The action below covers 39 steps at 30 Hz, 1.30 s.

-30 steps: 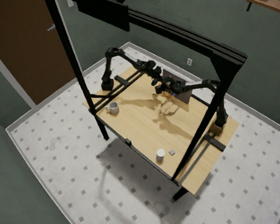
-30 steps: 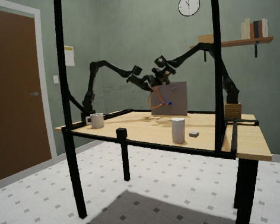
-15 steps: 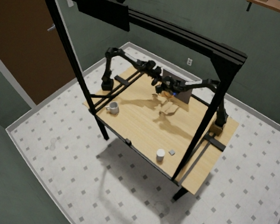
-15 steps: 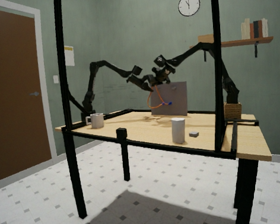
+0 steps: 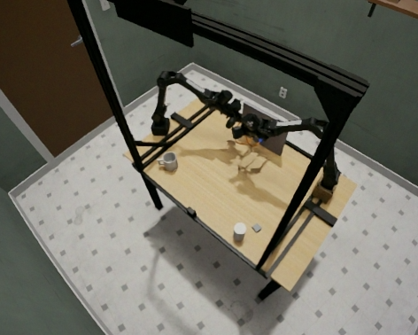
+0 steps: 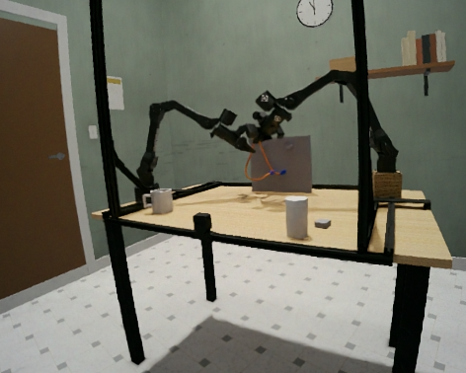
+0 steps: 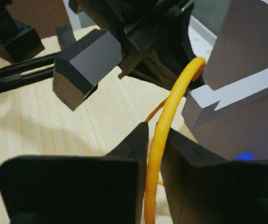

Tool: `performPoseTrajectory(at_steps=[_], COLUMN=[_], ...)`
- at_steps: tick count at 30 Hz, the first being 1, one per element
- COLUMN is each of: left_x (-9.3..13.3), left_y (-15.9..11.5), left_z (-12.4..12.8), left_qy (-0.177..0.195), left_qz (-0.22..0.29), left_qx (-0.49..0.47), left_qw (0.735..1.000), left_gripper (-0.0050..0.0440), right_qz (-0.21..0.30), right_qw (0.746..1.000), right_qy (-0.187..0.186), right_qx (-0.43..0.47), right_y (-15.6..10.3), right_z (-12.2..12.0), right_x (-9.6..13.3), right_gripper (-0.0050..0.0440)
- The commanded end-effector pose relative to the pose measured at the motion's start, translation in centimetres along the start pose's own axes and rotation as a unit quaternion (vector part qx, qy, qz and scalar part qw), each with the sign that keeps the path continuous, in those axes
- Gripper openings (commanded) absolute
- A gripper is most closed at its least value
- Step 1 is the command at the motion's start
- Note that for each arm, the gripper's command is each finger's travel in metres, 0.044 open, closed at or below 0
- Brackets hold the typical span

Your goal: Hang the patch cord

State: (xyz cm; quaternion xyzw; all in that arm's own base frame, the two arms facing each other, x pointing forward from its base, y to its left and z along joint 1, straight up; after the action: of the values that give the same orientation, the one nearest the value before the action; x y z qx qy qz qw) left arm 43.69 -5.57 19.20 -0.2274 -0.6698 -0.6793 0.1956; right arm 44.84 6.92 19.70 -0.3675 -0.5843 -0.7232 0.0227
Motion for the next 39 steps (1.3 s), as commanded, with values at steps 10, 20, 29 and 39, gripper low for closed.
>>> performPoseTrajectory(at_steps=[10,20,29,39], left_x=[0.54,0.54,0.54,0.54], left_y=[0.77,0.77,0.77,0.77], left_z=[0.05,0.05,0.05,0.05], left_qy=[0.000,0.000,0.000,0.000], left_qz=[-0.012,-0.012,-0.012,-0.012], left_qx=[0.001,0.001,0.001,0.001], left_qw=[1.000,1.000,1.000,1.000], left_gripper=[0.0040,0.0040,0.0040,0.0040], right_qz=[-0.008,-0.006,-0.005,-0.004], right_qw=[1.000,1.000,1.000,1.000], right_qy=[-0.008,-0.017,-0.022,-0.028], right_qx=[-0.010,-0.010,-0.010,-0.010], right_y=[1.14,1.29,1.37,1.47], right_z=[0.20,0.14,0.10,0.06], right_x=[0.68,0.80,0.86,0.94], right_gripper=[0.0025,0.0025,0.0025,0.0025])
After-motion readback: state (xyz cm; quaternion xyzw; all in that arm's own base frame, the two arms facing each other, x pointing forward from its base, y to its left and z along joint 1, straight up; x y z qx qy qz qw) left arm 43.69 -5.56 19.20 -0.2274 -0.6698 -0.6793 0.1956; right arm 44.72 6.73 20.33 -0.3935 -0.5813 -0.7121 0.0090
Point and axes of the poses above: on each arm, the point midway between the two fingers, 35 mm back from their tips, its own x axis back along the fingers, its own z axis across the jaws, y = z × x, the point moved 8 cm from there along x, back along the fingers
